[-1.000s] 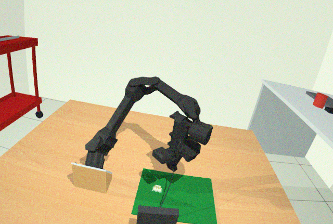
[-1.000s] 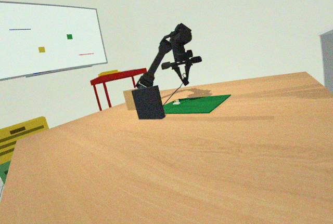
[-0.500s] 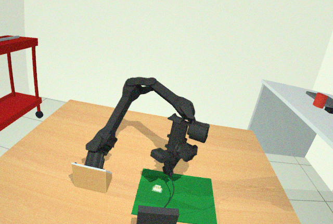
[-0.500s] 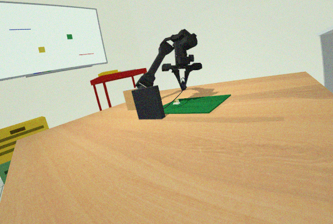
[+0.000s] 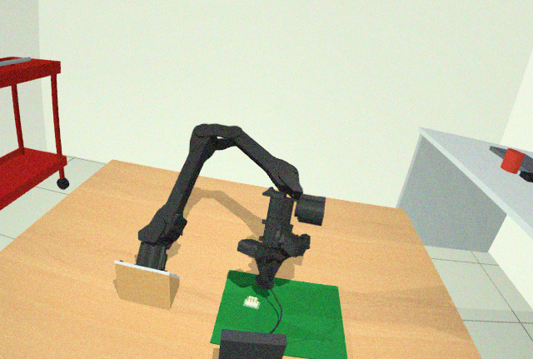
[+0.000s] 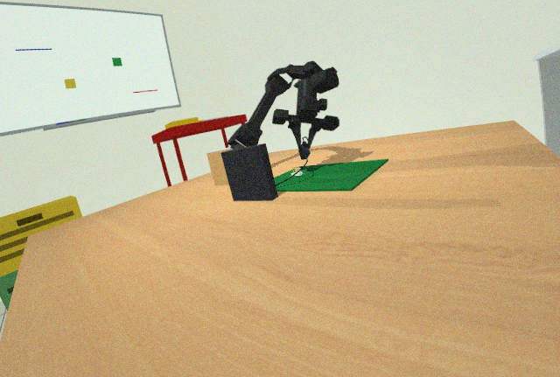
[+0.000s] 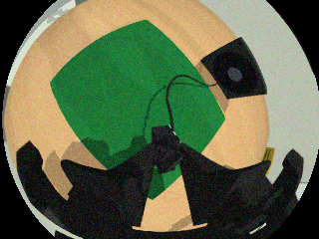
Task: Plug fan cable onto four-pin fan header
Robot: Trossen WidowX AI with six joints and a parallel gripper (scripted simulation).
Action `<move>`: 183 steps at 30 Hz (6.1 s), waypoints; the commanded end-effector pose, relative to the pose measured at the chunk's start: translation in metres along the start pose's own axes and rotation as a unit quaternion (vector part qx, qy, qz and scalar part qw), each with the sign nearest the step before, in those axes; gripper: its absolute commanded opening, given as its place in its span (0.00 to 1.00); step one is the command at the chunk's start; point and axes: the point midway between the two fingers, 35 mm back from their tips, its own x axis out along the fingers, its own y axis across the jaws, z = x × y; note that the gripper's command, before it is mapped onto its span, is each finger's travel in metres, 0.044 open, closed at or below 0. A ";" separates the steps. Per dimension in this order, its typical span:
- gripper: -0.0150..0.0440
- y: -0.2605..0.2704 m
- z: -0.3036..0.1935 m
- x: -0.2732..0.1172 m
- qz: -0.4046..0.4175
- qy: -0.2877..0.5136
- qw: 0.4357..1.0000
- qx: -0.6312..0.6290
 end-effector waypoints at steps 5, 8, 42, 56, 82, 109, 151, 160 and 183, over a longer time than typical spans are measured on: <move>0.25 -0.001 -0.003 0.006 -0.031 -0.058 0.998 0.000; 0.25 -0.001 -0.003 0.007 -0.039 -0.080 0.996 0.001; 0.25 0.009 -0.007 0.003 -0.024 -0.350 0.935 0.047; 0.25 0.014 -0.014 -0.008 0.039 -0.447 0.890 0.082; 0.25 0.015 -0.021 -0.023 0.104 -0.505 0.849 0.116; 0.25 0.017 -0.026 -0.019 0.104 -0.508 0.847 0.119; 0.25 0.027 -0.040 0.010 0.104 -0.508 0.847 0.120; 0.25 0.030 -0.042 0.017 0.104 -0.507 0.847 0.120; 0.25 0.036 -0.048 0.033 0.103 -0.507 0.847 0.120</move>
